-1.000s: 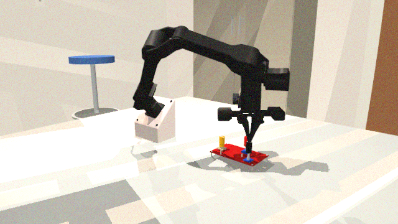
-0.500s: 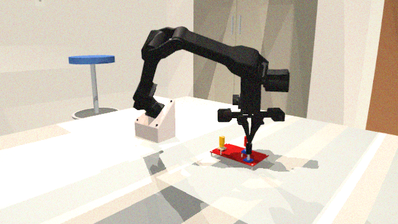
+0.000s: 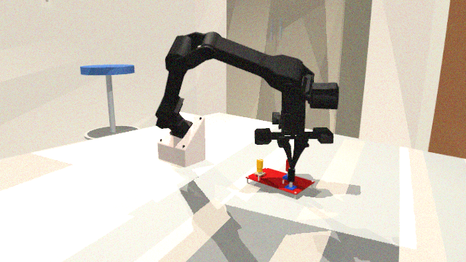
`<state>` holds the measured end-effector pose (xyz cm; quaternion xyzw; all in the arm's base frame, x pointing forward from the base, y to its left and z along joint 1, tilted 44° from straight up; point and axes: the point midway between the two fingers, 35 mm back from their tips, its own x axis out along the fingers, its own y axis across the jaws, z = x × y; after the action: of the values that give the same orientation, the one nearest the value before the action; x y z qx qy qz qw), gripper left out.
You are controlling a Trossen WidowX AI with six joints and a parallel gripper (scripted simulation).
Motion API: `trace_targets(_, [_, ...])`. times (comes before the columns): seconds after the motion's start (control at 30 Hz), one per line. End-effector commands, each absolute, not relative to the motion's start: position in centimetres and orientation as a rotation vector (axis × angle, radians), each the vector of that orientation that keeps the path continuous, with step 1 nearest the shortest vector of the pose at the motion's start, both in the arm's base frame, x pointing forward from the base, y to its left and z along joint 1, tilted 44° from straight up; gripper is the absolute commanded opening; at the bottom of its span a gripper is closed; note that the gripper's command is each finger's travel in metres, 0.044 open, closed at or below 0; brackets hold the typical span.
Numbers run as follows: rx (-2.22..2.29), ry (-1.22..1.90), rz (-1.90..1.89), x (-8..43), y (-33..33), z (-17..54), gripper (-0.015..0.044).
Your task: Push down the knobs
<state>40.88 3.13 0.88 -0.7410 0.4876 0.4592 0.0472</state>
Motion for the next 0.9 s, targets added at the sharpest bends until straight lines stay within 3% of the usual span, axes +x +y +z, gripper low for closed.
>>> trace_targets(0.0, [-2.235,1.522,1.387,41.30,1.59,-0.19,0.0000])
trace_targets(0.87, [-2.235,1.522,1.387,41.33,1.36,-0.44,0.0000])
